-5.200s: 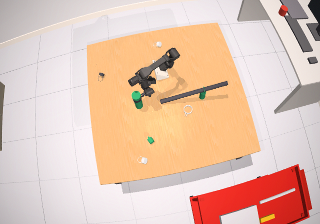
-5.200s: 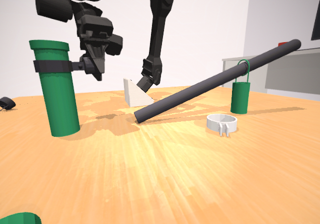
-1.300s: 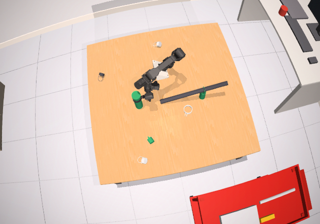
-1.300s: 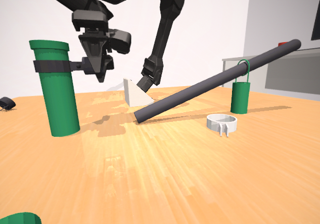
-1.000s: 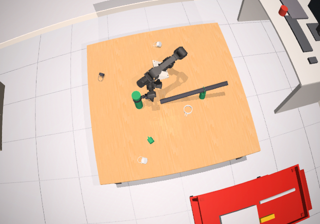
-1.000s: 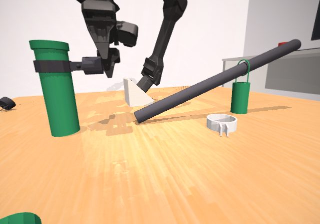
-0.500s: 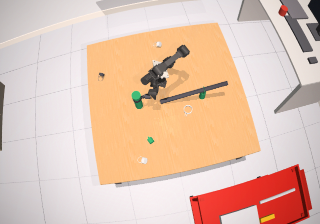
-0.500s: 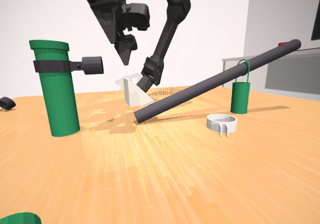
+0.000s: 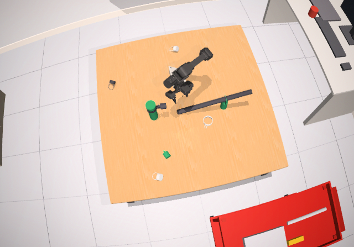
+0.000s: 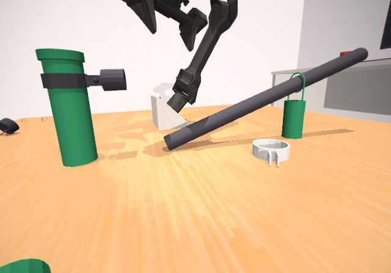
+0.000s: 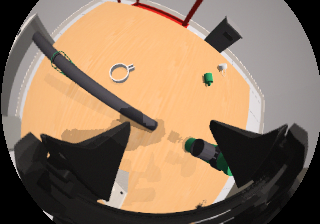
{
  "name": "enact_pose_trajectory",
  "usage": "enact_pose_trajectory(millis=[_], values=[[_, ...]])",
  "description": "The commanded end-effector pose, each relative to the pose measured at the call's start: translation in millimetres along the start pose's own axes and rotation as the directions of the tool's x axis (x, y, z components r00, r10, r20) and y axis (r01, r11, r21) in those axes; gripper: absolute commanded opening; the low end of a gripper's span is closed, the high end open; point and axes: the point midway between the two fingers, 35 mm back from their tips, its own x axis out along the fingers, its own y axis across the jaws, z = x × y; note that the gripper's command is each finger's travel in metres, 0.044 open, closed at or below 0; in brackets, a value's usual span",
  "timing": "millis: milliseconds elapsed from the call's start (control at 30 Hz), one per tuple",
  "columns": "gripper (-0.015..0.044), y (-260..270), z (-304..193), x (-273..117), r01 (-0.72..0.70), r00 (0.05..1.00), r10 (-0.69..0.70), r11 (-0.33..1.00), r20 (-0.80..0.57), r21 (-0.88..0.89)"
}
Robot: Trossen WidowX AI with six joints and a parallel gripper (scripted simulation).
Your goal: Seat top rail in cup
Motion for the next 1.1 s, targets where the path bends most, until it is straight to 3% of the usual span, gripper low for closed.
enact_pose_trajectory(millis=[0,533,633,767,933,1000,1067], values=[[0.0440,37,34,-31,-0.021,1.000,0.009,0.888,0.028,0.460],[0.0440,39,34,-28,-0.022,1.000,0.017,0.906,0.015,0.423],[0.0440,45,34,-13,-0.044,0.998,0.056,0.967,-0.040,0.252],[0.0440,62,32,18,-0.156,0.978,0.132,0.977,-0.163,-0.144],[0.0440,86,26,54,-0.378,0.919,0.211,0.713,-0.333,-0.591],[0.0440,96,23,66,-0.453,0.890,0.232,0.549,-0.393,-0.702],[0.0440,99,22,70,-0.477,0.878,0.239,0.483,-0.414,-0.734]])
